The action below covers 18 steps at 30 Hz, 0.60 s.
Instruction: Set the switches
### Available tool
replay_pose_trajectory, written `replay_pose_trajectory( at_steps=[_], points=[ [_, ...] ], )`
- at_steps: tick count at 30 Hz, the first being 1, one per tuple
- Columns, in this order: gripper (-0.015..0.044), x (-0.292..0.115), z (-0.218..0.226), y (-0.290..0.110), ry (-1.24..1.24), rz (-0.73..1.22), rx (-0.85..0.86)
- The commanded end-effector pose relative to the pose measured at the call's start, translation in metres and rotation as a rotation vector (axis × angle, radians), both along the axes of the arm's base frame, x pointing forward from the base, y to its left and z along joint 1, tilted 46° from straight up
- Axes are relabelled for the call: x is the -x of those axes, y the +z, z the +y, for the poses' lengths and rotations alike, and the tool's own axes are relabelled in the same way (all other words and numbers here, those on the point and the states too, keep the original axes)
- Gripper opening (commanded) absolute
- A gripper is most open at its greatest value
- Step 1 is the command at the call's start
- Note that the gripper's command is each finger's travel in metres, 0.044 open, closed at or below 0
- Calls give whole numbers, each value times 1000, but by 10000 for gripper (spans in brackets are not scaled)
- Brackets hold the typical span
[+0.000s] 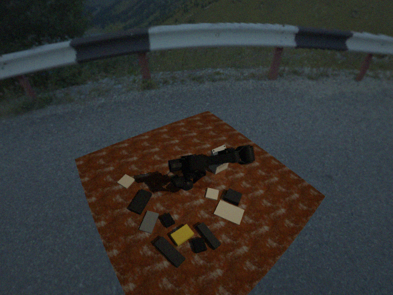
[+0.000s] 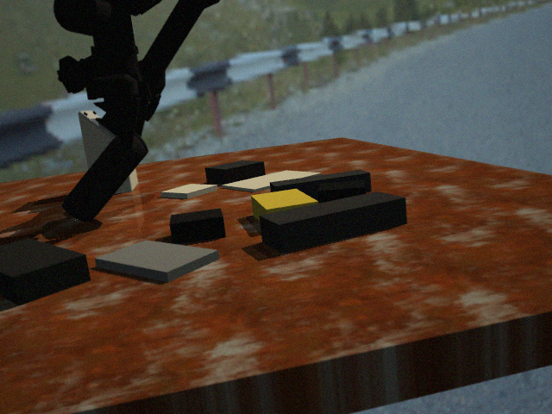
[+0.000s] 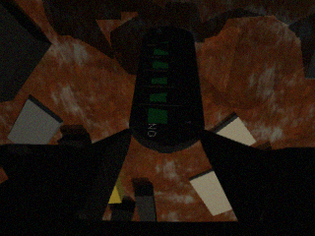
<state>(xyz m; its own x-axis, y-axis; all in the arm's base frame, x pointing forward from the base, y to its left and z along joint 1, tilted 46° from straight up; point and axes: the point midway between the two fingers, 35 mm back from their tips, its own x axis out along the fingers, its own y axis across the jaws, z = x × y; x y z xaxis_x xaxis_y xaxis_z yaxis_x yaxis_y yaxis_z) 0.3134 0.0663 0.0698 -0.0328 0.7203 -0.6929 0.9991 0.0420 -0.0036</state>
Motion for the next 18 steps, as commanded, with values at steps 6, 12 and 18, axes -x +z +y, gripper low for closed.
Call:
replay_pose_trajectory(
  at_steps=[6, 12, 18],
  points=[
    [338, 3, 8, -1, 3, 8, 3],
    [338, 3, 13, -1, 3, 8, 3],
    [338, 3, 17, -1, 3, 8, 3]
  ],
)
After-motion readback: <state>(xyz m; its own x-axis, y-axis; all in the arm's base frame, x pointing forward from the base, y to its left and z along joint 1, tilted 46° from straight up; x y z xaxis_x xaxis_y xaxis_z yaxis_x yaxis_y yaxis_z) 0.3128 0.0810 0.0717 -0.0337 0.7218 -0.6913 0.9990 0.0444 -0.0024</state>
